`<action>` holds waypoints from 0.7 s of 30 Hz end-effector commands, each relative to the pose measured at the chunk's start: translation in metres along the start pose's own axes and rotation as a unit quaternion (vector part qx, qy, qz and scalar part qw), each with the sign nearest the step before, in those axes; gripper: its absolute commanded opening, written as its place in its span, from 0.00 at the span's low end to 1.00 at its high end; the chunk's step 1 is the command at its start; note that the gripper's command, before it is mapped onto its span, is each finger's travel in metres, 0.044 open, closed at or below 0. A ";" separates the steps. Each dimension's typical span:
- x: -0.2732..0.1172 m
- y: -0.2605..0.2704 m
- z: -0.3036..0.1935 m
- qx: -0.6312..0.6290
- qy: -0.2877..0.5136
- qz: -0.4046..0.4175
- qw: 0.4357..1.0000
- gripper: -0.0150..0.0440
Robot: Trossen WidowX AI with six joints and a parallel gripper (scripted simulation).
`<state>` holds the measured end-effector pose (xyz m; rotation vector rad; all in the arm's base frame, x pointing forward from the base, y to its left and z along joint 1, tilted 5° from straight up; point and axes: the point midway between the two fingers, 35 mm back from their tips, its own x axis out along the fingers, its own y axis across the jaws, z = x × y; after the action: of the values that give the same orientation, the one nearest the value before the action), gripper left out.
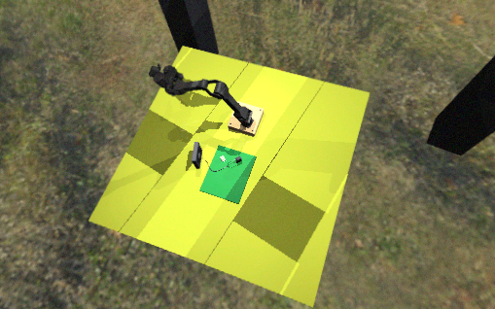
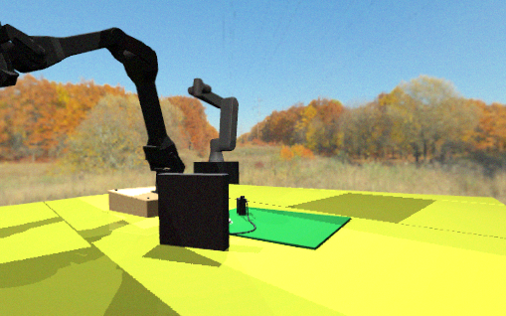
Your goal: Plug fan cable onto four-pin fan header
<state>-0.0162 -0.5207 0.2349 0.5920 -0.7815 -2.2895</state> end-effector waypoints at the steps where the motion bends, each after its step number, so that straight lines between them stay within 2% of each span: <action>1: 0.000 0.000 0.000 0.000 0.000 0.000 1.000 0.82; 3: -0.002 0.001 -0.002 -0.002 0.004 0.002 1.000 0.91; 5: -0.021 0.009 -0.016 -0.021 0.034 0.017 0.999 1.00; 13: -0.146 0.031 -0.087 -0.141 0.205 0.107 0.963 1.00; 21: -0.280 0.010 -0.125 -0.265 0.354 0.189 0.877 1.00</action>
<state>0.2310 -0.4108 0.2128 0.8313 -0.0198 -1.7113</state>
